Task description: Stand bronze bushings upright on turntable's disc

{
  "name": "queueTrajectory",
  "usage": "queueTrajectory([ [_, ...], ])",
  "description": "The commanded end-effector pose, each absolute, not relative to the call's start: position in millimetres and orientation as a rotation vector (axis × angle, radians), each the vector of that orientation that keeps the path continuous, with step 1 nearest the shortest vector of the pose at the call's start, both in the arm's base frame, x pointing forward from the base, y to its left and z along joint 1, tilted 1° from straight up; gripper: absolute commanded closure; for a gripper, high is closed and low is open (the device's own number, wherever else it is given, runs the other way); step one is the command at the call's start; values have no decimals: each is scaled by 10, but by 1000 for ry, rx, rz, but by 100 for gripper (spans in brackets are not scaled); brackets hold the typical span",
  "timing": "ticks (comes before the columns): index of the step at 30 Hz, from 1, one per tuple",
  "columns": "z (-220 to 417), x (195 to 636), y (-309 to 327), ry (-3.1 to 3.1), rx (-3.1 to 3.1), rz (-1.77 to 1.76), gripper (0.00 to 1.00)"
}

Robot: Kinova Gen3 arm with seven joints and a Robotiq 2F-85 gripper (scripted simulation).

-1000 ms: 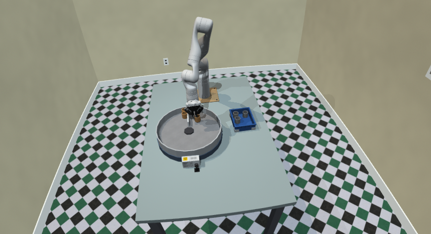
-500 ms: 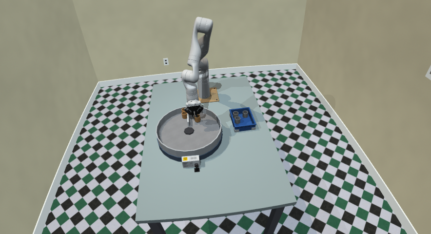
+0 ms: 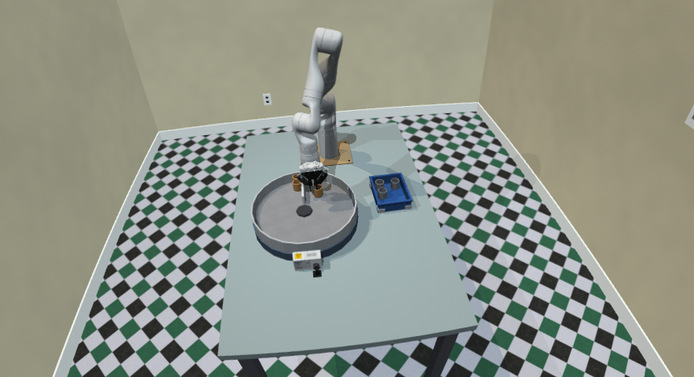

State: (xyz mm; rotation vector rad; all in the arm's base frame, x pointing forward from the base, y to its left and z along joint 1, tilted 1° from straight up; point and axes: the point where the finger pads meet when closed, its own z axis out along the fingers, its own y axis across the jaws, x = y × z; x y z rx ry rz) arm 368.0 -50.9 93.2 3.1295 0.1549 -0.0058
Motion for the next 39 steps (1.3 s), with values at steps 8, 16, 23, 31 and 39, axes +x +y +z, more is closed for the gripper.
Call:
queueTrajectory([
  [8, 885, 3675, -509, 157, 3131, -4, 100],
  [16, 873, 3675, -509, 157, 3131, -4, 100],
  [23, 873, 3675, -509, 157, 3131, -4, 100],
  [31, 873, 3675, -509, 157, 3131, -4, 100],
  [39, 873, 3675, -509, 157, 3131, -4, 100],
])
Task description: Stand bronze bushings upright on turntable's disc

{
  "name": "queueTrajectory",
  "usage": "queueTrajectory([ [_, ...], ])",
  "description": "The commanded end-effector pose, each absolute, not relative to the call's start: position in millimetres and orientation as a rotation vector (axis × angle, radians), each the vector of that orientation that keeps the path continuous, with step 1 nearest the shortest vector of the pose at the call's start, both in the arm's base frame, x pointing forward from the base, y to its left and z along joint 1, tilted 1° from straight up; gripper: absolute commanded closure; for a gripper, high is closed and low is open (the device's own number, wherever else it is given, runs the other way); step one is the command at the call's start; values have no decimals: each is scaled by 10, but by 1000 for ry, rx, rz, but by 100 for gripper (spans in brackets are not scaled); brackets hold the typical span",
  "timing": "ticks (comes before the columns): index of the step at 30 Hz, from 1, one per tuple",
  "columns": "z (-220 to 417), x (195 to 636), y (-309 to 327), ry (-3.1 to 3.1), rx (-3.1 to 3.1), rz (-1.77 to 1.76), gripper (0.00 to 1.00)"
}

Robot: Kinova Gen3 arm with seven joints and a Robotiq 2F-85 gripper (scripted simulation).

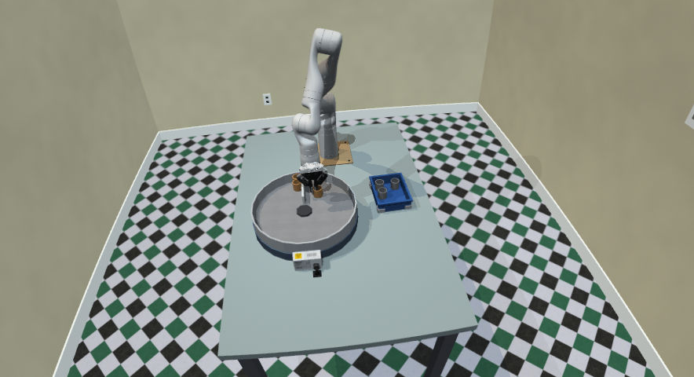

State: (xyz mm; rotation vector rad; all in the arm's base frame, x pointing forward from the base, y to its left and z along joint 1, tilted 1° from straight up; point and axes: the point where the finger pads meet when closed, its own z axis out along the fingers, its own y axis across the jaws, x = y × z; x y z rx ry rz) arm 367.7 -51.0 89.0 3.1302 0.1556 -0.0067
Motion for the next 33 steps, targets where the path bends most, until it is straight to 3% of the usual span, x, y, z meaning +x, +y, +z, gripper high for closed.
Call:
queueTrajectory([
  [1, 873, 3675, -509, 157, 3131, -4, 100],
  [15, 873, 3675, -509, 157, 3131, -4, 100],
  [16, 873, 3675, -509, 157, 3131, -4, 86],
  [33, 873, 3675, -509, 157, 3131, -4, 86],
])
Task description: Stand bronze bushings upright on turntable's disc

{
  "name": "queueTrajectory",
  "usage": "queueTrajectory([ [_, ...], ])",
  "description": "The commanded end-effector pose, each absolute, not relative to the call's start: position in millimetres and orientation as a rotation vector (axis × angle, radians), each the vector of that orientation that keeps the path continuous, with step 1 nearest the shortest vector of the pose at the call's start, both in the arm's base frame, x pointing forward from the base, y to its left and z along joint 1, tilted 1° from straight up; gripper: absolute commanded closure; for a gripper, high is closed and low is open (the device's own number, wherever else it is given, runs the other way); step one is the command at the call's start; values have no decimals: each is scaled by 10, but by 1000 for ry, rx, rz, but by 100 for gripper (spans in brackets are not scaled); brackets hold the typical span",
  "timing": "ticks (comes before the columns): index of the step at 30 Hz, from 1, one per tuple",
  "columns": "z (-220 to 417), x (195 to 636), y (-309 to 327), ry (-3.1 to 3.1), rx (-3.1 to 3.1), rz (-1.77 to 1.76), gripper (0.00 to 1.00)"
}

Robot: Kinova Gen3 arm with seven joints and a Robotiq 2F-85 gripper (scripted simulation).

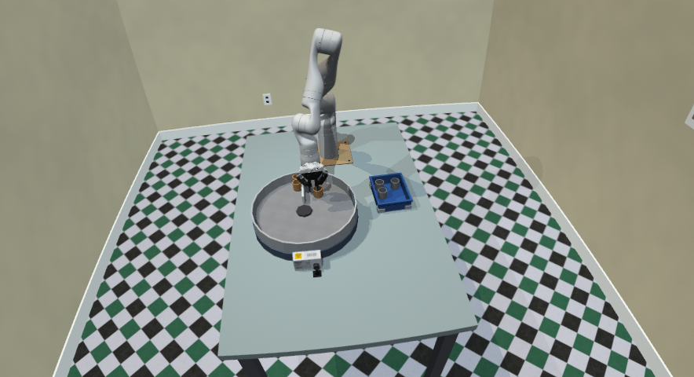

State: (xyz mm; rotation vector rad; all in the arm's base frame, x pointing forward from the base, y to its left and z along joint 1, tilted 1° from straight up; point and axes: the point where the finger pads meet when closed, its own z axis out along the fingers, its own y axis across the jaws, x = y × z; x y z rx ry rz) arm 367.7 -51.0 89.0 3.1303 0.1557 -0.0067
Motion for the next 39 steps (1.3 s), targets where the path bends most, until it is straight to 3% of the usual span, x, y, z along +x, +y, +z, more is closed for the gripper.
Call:
queueTrajectory([
  [1, 873, 3675, -509, 157, 3131, -4, 86],
  [19, 887, 3675, -509, 157, 3131, -4, 86],
  [39, 1410, 3687, -502, 159, 3131, -1, 86],
])
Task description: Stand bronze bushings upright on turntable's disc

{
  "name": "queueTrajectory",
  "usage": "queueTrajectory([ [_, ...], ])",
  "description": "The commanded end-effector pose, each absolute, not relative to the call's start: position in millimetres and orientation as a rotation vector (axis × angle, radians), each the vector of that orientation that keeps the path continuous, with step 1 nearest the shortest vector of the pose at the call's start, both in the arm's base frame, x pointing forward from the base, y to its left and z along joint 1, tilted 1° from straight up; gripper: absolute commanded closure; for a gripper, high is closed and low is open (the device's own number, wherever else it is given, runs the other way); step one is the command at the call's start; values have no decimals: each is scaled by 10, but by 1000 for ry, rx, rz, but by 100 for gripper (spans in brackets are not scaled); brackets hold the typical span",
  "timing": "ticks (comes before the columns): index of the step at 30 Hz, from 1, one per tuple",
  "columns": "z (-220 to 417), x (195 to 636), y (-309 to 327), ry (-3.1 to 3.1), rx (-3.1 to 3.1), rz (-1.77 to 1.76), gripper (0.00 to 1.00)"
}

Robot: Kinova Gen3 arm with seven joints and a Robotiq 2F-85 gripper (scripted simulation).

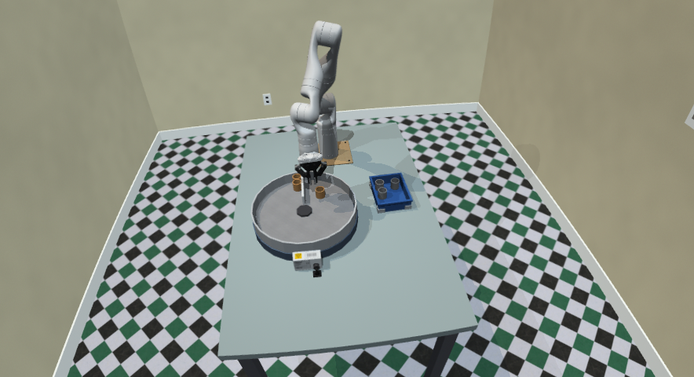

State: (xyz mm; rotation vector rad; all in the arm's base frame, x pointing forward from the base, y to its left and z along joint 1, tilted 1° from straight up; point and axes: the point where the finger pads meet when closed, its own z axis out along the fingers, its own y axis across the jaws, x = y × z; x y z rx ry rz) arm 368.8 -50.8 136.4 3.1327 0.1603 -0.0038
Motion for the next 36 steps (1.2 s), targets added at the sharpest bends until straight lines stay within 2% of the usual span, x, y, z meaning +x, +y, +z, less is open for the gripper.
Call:
queueTrajectory([
  [1, 1410, 3686, -502, 159, 3131, -1, 86],
  [33, 1410, 3686, -502, 159, 3131, -1, 86],
  [34, 1410, 3686, -502, 159, 3131, -1, 0],
  [36, 1423, 3694, -502, 159, 3130, 1, 0],
])
